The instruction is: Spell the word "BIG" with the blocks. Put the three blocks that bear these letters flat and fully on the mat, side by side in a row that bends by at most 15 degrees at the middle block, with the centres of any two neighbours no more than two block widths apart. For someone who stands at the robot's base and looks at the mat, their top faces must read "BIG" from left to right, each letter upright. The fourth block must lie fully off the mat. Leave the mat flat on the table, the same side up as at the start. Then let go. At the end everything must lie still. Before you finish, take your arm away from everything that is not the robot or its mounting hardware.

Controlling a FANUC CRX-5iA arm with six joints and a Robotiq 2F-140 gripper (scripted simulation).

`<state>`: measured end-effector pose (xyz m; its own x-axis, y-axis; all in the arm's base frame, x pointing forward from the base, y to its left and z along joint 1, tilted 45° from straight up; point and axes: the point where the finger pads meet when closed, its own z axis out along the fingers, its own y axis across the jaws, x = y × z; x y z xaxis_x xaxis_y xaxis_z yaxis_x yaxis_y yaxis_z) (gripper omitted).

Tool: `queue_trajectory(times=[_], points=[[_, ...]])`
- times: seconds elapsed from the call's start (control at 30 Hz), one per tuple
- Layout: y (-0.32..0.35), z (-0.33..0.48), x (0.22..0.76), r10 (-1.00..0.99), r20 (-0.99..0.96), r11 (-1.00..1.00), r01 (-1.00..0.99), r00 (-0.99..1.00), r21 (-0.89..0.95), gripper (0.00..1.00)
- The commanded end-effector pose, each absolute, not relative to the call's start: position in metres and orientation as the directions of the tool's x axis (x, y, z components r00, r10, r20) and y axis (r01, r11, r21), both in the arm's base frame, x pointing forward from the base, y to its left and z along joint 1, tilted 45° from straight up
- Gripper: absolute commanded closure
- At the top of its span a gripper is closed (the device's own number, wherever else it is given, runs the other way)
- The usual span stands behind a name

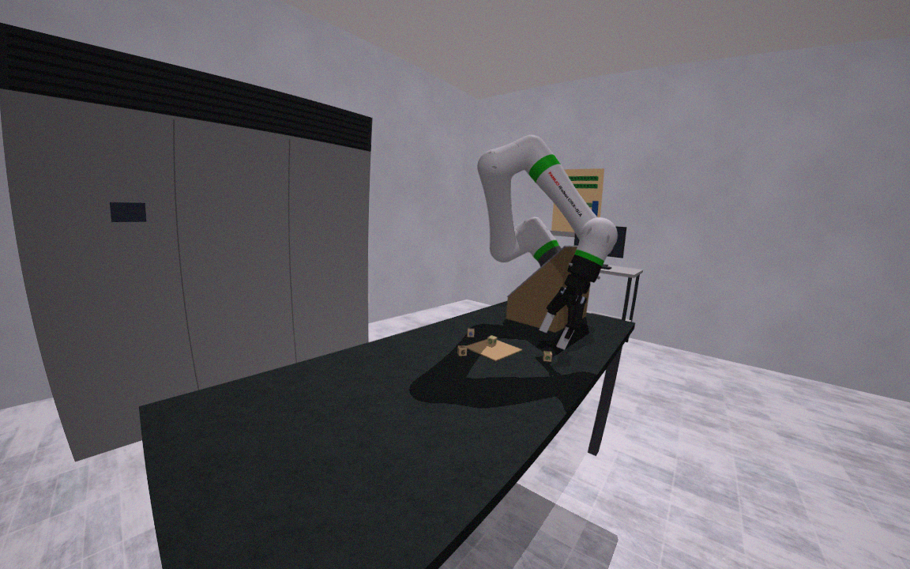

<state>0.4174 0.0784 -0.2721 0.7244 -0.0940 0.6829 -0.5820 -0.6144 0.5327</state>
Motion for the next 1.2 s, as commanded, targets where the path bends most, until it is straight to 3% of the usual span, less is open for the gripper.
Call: queue_trajectory(times=[0.0,0.87,1.17], points=[[0.079,-0.272,0.417,-0.094,0.683,-0.615,-0.582,0.724,0.532,0.0],[0.078,-0.271,0.418,-0.094,0.683,-0.615,-0.582,0.724,0.532,0.0],[0.014,-0.192,0.457,-0.096,0.679,-0.616,-0.579,0.728,0.533,0.0]])
